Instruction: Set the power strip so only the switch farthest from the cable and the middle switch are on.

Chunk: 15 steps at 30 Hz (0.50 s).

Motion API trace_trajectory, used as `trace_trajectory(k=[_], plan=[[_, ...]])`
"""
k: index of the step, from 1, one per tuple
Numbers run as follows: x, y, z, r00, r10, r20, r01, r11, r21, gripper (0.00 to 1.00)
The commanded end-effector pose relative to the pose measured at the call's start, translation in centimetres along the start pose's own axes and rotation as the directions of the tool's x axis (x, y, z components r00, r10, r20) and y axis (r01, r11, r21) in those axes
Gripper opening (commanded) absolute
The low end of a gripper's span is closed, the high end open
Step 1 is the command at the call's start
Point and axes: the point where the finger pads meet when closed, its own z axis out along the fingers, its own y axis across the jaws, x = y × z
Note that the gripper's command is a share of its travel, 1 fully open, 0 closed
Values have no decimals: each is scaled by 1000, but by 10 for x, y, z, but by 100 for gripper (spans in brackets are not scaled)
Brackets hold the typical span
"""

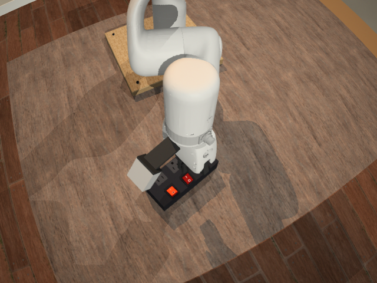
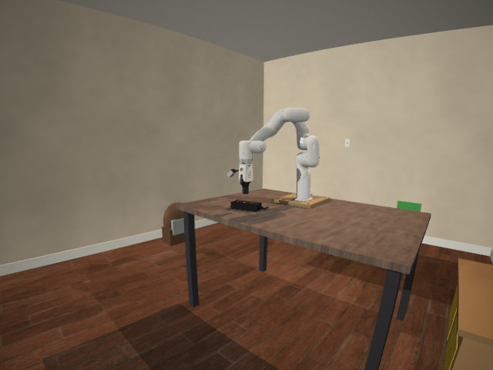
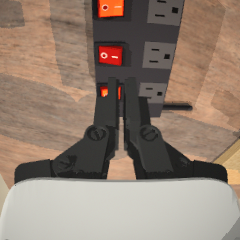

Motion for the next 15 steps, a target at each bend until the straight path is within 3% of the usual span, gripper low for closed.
trace_trajectory(k=[1,15], plan=[[1,-1,-1,1000,0,-2,0,1000,3,0],[1,-1,-1,1000,0,-2,0,1000,3,0]])
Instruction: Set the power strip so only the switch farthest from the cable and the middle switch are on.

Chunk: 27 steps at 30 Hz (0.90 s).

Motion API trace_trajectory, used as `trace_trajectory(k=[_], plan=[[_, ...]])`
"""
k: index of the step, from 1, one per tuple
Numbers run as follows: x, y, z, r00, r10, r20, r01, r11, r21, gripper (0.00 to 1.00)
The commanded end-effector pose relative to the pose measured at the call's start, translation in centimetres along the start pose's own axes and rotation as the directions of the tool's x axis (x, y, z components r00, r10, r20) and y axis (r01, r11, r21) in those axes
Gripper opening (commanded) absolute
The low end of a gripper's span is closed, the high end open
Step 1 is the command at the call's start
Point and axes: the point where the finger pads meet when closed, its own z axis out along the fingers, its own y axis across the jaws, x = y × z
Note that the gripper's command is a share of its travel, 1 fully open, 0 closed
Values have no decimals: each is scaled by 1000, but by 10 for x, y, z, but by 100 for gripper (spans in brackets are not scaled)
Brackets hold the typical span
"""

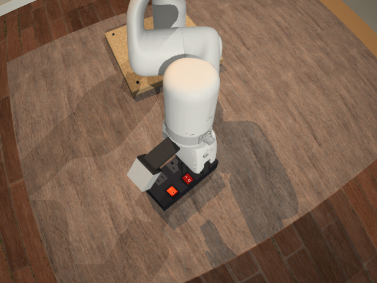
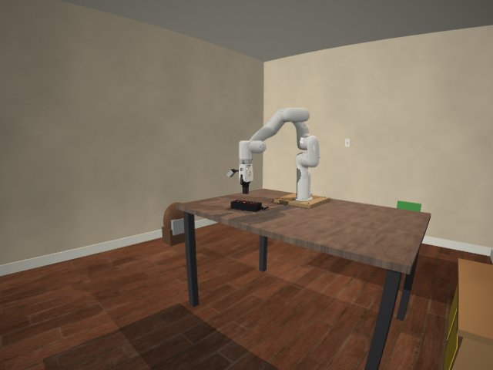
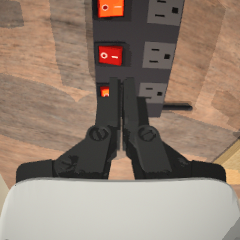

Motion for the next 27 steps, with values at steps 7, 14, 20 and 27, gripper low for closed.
trace_trajectory(k=[7,14,20,27], plan=[[1,-1,-1,1000,0,-2,0,1000,3,0],[1,-1,-1,1000,0,-2,0,1000,3,0],[1,-1,1,1000,0,-2,0,1000,3,0],[1,-1,5,1000,0,-3,0,1000,4,0]])
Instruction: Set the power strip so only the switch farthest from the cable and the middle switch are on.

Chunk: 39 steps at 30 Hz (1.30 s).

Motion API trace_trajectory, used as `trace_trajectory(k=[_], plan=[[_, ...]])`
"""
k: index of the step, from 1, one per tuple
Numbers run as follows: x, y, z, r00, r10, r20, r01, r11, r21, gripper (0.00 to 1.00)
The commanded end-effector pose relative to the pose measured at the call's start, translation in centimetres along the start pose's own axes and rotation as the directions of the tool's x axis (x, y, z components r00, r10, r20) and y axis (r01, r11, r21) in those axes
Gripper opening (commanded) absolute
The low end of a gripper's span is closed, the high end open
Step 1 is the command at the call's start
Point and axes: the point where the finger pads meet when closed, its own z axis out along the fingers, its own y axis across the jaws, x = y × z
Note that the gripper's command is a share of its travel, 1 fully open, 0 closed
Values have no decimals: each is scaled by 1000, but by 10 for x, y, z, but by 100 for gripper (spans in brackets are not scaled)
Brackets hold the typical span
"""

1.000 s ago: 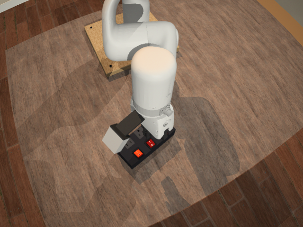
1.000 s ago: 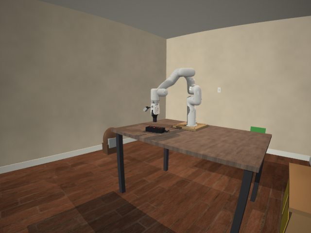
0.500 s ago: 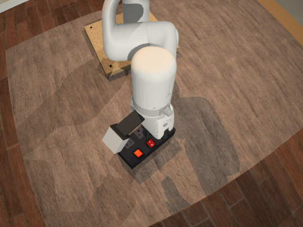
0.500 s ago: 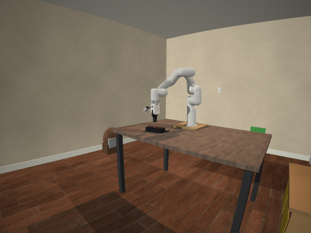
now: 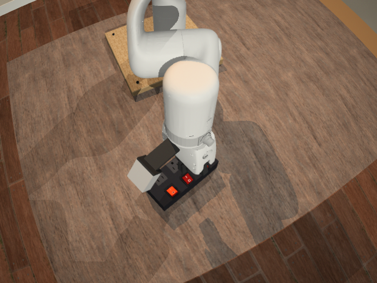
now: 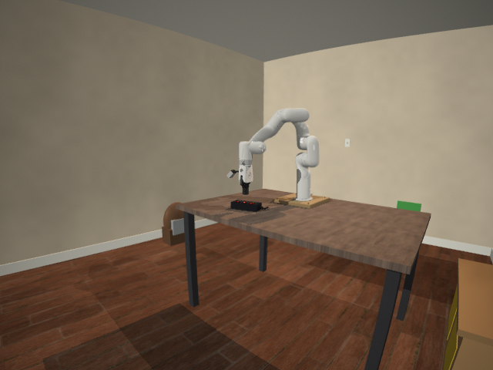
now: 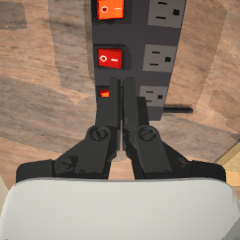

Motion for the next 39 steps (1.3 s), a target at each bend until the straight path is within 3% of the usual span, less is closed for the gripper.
trace_trajectory(k=[1,39], plan=[[1,-1,2,1000,0,-2,0,1000,3,0],[2,-1,37,1000,0,-3,0,1000,4,0]])
